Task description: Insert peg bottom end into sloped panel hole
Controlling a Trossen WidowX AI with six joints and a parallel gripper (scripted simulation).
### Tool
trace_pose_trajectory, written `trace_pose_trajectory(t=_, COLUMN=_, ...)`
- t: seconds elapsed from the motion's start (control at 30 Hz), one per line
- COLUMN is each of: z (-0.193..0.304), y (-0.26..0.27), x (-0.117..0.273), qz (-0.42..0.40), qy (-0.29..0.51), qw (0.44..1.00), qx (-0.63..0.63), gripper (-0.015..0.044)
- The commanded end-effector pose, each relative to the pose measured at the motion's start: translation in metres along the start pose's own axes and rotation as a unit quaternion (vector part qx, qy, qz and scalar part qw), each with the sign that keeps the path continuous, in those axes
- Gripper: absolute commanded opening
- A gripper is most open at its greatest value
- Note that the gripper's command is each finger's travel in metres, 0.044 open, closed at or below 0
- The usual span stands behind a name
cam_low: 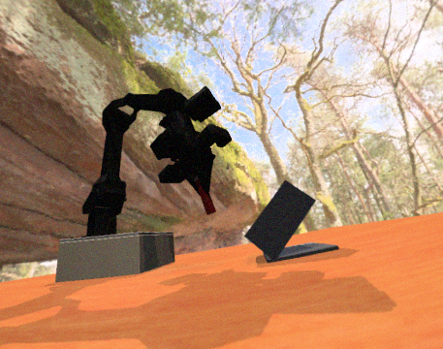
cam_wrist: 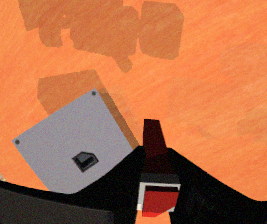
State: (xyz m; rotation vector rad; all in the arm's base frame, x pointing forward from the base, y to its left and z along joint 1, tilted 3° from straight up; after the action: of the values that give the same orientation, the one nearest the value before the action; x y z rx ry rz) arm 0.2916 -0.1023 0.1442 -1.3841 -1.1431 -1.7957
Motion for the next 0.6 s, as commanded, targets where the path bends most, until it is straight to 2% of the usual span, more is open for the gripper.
trace_pose_trajectory(t=0.0, z=0.0002, y=-0.0011, x=0.0, qz=-0.003, qy=0.003, qw=1.0, qx=0.02, gripper=0.0)
trace_pose_trajectory(t=0.57, z=0.0008, y=-0.0019, x=0.0019, qz=-0.022, qy=0.01, qw=0.994, qx=0.104, gripper=0.0)
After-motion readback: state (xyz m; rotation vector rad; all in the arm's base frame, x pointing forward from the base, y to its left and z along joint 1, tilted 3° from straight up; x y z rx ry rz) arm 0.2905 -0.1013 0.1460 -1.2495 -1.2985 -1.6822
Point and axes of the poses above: the point midway between the two fingers, 35 mm back from their tips, its own x axis back along the fingers, its own y axis across the jaws, z = x × y, the point moved 5 cm from there along x, back along the fingers, and after that the axes turned 7 degrees about x, right-handed, at the moved point
